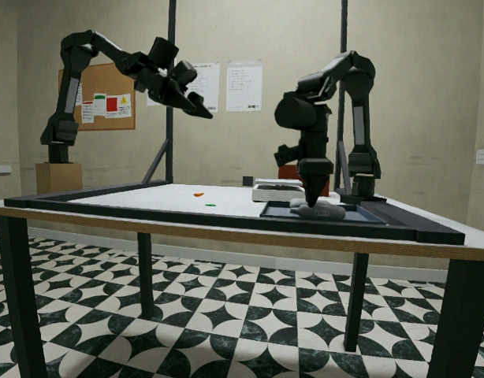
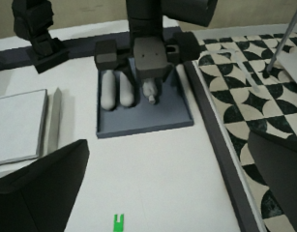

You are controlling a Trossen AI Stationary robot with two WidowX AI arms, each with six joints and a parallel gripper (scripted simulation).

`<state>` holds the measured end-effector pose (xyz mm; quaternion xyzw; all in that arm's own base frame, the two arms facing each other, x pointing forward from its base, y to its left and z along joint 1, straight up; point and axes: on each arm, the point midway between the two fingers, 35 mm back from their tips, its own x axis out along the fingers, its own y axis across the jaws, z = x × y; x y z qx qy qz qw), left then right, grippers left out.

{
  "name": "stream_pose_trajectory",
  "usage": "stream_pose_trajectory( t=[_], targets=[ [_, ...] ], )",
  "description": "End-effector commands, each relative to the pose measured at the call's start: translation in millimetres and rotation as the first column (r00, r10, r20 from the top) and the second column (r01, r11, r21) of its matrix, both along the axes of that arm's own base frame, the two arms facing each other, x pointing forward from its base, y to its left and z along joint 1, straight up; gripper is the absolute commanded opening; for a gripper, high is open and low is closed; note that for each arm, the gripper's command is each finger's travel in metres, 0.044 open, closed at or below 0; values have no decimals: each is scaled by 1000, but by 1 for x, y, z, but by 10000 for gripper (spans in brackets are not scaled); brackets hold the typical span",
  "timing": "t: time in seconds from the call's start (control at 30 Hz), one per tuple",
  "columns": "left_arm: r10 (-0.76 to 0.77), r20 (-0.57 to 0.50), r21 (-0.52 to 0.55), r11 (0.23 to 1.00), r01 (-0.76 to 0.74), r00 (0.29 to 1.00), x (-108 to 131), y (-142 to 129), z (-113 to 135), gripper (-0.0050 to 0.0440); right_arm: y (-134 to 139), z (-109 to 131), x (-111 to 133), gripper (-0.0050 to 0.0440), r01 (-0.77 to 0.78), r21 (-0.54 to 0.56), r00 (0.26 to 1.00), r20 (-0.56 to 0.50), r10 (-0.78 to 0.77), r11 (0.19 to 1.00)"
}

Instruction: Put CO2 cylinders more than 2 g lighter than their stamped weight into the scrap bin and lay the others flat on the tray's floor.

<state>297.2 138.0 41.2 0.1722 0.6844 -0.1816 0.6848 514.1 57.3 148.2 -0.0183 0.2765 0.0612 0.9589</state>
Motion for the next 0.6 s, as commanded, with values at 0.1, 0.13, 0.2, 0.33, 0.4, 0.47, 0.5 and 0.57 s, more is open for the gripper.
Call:
stream_pose_trajectory(
  t=[0.1,0.13,0.2,0.33,0.4,0.47,0.5,0.57],
  targets=[
    [-5,61,26,1000,4,998,7,4,60,440,1,16,2,440,-1,5,999,35,1,1000],
    [-6,61,26,1000,4,998,7,4,60,440,1,16,2,440,-1,5,999,35,1,1000],
    [3,66,16,1000,-4,998,5,2,59,440,-1,22,-3,440,2,7,999,46,-2,1000],
    [16,89,2,1000,-16,996,2,-2,61,440,-5,30,-8,440,8,10,998,63,-9,1000],
    [32,146,-13,999,-31,989,2,-6,71,440,-8,43,-16,440,15,14,996,93,-16,1000],
    [53,215,-34,998,-47,975,2,-12,83,440,-13,59,-27,440,24,18,991,130,-26,1000],
    [67,258,-48,997,-56,964,2,-15,90,440,-16,68,-34,440,30,21,988,153,-33,999],
    [95,344,-78,994,-73,934,2,-23,105,440,-22,87,-49,440,41,26,979,201,-45,999]
  ],
)
